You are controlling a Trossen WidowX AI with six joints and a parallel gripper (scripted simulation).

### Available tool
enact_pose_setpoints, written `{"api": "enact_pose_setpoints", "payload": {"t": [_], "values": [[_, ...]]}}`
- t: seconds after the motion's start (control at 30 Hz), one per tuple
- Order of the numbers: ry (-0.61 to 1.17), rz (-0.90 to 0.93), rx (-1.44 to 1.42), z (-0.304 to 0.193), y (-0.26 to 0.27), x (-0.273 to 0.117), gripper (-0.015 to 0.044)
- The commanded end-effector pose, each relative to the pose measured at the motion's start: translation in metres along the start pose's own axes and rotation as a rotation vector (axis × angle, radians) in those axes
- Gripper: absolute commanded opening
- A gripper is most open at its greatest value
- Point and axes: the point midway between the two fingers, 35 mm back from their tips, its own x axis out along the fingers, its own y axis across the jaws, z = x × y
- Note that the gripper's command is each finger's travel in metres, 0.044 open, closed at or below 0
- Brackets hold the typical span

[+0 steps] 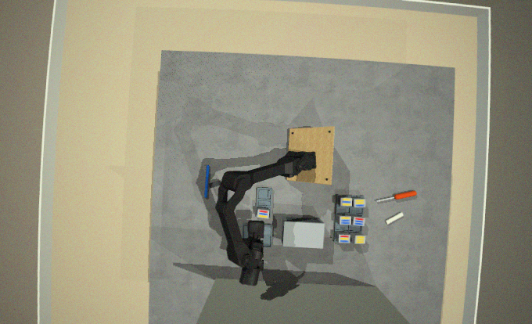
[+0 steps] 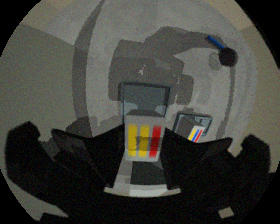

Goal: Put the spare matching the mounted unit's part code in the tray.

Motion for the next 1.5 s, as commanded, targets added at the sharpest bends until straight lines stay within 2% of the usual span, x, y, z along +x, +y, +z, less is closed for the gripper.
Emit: {"api": "enact_pose_setpoints", "payload": {"t": [0.0, 1.17, 1.47], "values": [[0.003, 0.000, -0.005, -0.001, 0.000, 0.005, 0.0000], [-0.004, 0.000, -0.005, 0.000, -0.005, 0.034, 0.0000], [-0.007, -0.001, 0.000, 0.001, -0.004, 0.031, 0.0236]]}}
